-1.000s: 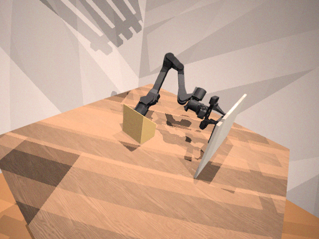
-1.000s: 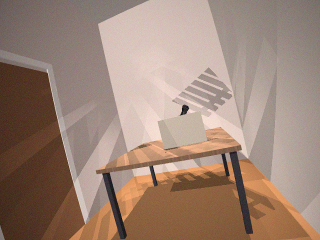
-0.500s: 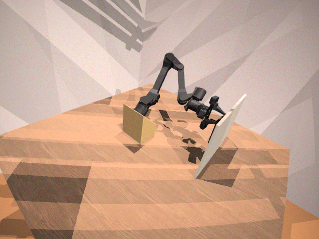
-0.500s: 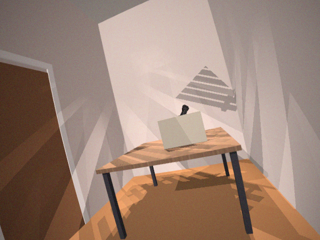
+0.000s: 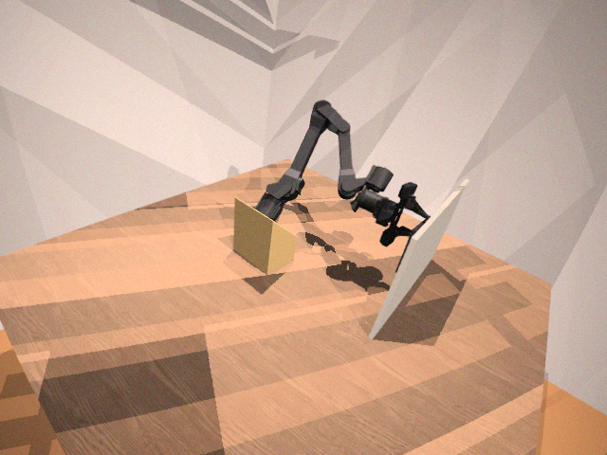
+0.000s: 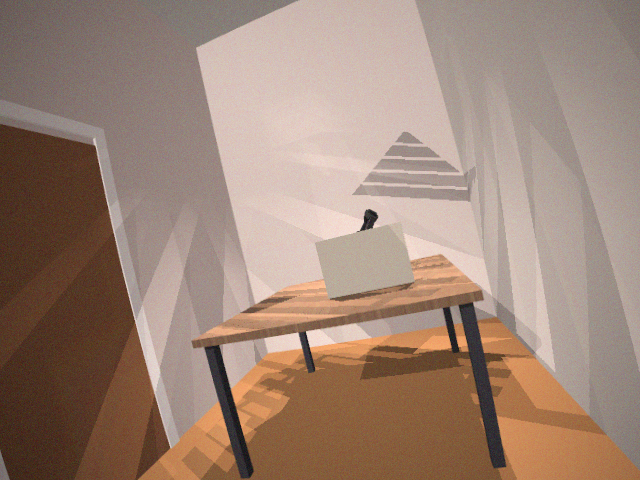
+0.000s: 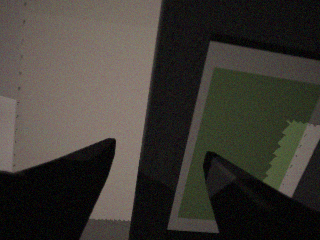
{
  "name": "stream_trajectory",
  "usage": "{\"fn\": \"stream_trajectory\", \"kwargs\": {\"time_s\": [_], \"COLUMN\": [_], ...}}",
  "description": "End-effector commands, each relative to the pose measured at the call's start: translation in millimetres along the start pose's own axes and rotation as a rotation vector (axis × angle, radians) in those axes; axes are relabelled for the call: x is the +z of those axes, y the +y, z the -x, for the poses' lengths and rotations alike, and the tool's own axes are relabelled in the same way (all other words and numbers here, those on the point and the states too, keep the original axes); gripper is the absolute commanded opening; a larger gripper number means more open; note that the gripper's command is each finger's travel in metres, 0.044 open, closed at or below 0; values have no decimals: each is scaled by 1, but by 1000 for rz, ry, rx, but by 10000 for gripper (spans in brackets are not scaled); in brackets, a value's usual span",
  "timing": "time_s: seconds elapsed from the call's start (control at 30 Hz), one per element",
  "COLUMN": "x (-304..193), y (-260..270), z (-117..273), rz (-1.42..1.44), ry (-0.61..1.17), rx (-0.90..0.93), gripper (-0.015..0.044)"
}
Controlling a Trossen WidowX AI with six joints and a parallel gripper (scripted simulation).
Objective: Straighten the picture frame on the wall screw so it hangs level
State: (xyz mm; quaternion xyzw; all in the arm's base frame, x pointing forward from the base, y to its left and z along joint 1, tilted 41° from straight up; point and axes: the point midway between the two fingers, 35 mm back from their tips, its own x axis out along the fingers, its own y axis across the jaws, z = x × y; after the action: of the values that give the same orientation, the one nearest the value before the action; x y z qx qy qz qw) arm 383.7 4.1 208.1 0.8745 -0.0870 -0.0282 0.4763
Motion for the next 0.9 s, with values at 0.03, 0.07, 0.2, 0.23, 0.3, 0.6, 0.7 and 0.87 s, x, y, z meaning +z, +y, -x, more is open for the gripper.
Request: {"fn": "stream_trajectory", "kwargs": {"time_s": [0.03, 0.07, 0.2, 0.23, 0.3, 0.6, 0.7, 0.87], "x": [-2, -2, -2, -2, -2, -2, -2, -2], "y": [2, 2, 2, 2, 2, 2, 2, 2], "z": [-1, -1, -1, -1, -1, -1, -1, -1], "rz": [-5, -5, -5, -5, -5, -5, -5, -5], "ry": [5, 5, 5, 5, 5, 5, 5, 5], "rx": [3, 3, 3, 3, 3, 3, 3, 3], "gripper": [260, 260, 260, 260, 260, 260, 260, 227]}}
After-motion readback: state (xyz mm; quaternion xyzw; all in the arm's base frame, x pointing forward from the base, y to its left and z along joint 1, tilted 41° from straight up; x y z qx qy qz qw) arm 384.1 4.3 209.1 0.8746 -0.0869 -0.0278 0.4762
